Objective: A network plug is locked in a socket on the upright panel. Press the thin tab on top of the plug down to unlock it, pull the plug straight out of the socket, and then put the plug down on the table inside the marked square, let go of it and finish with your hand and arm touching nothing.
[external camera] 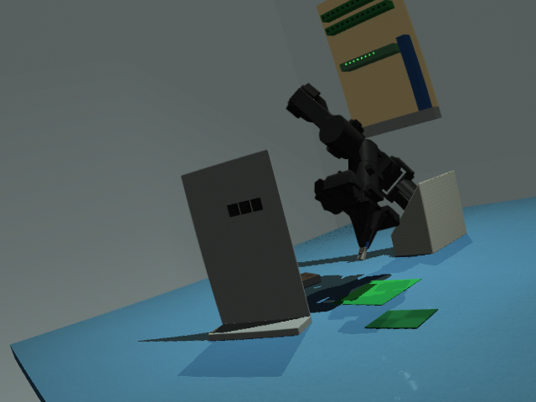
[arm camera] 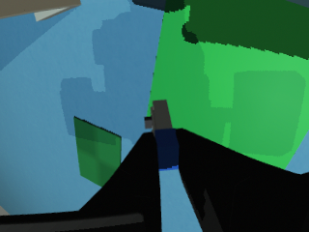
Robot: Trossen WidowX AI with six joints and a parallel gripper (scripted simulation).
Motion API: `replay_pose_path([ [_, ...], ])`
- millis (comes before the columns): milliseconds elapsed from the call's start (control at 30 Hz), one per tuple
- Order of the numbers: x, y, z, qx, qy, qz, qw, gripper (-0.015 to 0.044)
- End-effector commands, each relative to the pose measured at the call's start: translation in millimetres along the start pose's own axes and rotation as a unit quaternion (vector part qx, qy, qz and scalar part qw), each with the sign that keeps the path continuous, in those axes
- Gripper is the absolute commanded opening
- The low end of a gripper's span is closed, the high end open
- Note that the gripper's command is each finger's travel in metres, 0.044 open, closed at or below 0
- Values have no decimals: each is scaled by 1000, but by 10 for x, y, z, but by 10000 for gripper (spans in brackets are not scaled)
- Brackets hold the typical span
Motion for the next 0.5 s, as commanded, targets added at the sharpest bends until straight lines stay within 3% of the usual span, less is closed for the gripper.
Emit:
replay_pose_path([
  [0, -2, -83, -40, 1, -31, 2, 1000, 0],
  [467, 112, -147, -30, 1, -32, 1, 999, 0],
])
Point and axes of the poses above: the point midway between the two fingers, 35 mm back from their tips, its own x axis out along the fingers, its own y axis across the jaws, z = x × y, the point moved 4 cm from there along -x, back along the fingers, and after that the axes turned 11 degrees about x, right-handed, at the moved point
